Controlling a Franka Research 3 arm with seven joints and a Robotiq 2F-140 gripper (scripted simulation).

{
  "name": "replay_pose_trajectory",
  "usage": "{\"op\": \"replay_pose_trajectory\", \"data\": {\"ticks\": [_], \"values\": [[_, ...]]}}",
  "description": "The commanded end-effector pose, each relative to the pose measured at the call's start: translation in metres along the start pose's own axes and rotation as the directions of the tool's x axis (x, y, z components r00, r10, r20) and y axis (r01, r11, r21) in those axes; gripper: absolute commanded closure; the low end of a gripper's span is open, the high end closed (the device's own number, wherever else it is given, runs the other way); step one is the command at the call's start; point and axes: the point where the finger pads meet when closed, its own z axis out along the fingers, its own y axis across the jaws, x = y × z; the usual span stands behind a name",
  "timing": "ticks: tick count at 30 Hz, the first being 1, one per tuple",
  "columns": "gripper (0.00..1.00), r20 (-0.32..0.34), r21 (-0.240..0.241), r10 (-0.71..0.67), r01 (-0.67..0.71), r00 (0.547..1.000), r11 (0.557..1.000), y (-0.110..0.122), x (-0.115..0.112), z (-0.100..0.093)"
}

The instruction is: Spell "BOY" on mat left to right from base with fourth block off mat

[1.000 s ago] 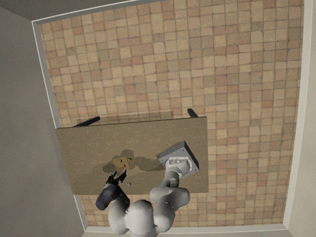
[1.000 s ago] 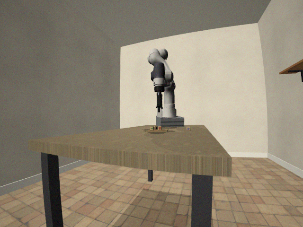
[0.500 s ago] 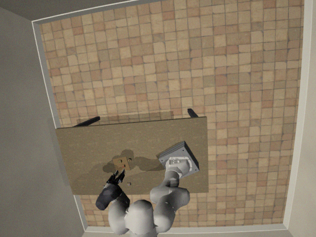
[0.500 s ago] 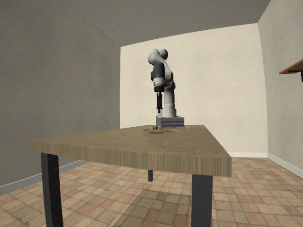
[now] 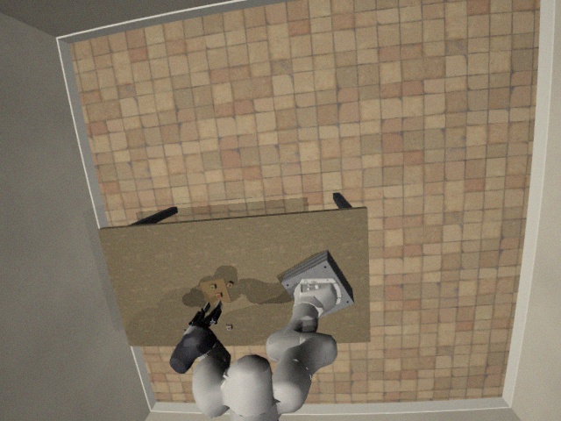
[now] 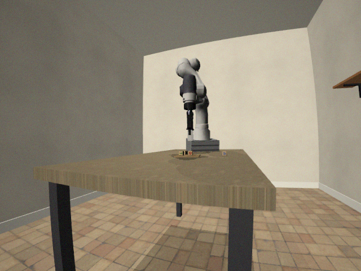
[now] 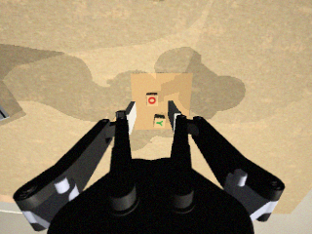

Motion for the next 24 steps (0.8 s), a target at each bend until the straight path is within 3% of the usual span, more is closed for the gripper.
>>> {"op": "replay_pose_trajectory", "data": {"ticks": [1,24], "values": [[0.63,0.002,-0.002,-0.005,0.005,1.000,1.000,0.000,-0.001,0.000],[0.63,0.002,-0.002,-0.005,0.005,1.000,1.000,0.000,-0.001,0.017]]}}
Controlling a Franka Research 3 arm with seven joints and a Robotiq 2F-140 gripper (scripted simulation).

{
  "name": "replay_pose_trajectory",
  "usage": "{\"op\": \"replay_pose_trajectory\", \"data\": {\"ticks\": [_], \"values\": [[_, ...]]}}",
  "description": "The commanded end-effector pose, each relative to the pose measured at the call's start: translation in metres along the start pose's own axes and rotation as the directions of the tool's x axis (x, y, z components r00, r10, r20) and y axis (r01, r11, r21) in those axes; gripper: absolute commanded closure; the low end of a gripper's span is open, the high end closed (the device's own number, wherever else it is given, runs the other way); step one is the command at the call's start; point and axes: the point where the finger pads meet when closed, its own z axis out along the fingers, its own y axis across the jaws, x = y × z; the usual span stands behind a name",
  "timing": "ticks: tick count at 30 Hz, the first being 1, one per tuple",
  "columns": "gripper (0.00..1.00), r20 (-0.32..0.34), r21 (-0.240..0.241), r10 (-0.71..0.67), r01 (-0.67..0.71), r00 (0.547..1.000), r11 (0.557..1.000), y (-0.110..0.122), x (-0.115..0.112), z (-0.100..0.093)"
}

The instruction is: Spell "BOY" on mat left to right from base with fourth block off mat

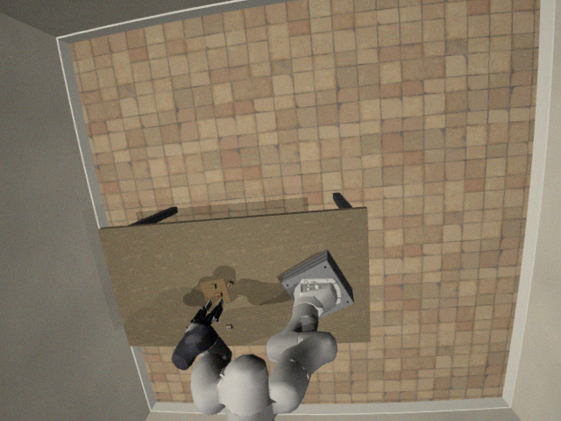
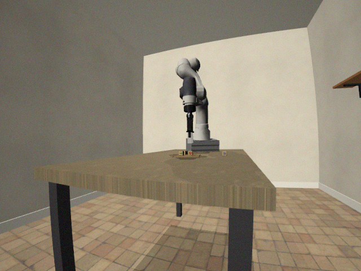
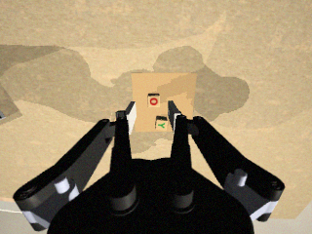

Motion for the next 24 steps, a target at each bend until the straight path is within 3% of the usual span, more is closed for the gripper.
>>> {"op": "replay_pose_trajectory", "data": {"ticks": [1,24], "values": [[0.63,0.001,-0.010,0.000,0.000,1.000,1.000,0.003,0.001,0.003],[0.63,0.001,-0.010,0.000,0.000,1.000,1.000,0.003,0.000,0.030]]}}
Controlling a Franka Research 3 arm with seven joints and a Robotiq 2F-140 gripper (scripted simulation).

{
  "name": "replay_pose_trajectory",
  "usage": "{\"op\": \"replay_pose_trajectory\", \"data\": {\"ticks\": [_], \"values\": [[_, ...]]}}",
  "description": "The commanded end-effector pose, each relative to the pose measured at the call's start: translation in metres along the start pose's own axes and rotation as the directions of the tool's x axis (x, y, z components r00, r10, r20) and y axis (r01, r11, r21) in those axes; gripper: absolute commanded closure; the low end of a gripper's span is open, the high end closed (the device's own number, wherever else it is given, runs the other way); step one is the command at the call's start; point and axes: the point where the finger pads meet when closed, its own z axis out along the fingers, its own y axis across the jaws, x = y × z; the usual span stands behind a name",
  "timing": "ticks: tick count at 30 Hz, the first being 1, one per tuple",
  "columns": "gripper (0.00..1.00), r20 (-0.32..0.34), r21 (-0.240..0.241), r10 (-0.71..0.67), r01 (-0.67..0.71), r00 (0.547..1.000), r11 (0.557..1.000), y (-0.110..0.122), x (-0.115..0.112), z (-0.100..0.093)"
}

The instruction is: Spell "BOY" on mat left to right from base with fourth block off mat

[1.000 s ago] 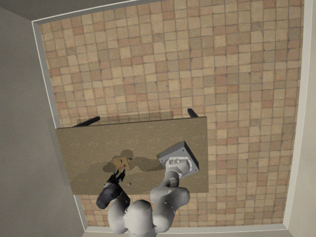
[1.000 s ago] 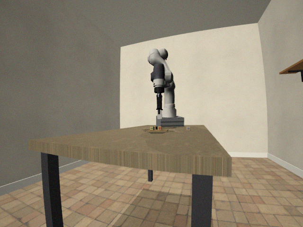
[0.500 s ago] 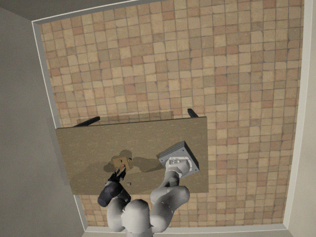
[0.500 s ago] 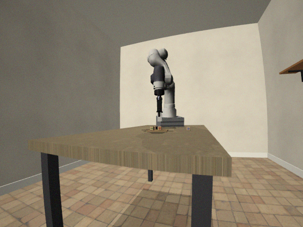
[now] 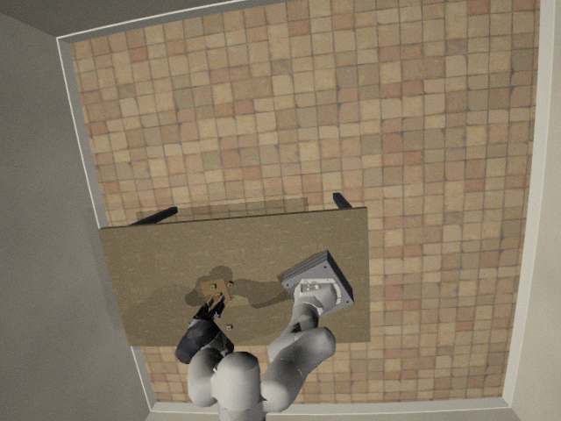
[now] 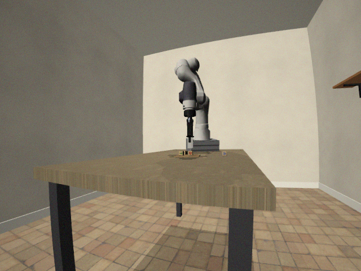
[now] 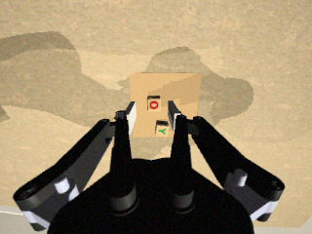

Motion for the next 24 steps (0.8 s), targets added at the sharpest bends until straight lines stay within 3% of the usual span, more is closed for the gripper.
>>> {"op": "replay_pose_trajectory", "data": {"ticks": [1,24], "values": [[0.63,-0.001,-0.010,0.011,-0.011,1.000,1.000,0.0033,0.0011,0.0024],[0.63,-0.001,-0.010,0.011,-0.011,1.000,1.000,0.0033,0.0011,0.0076]]}}
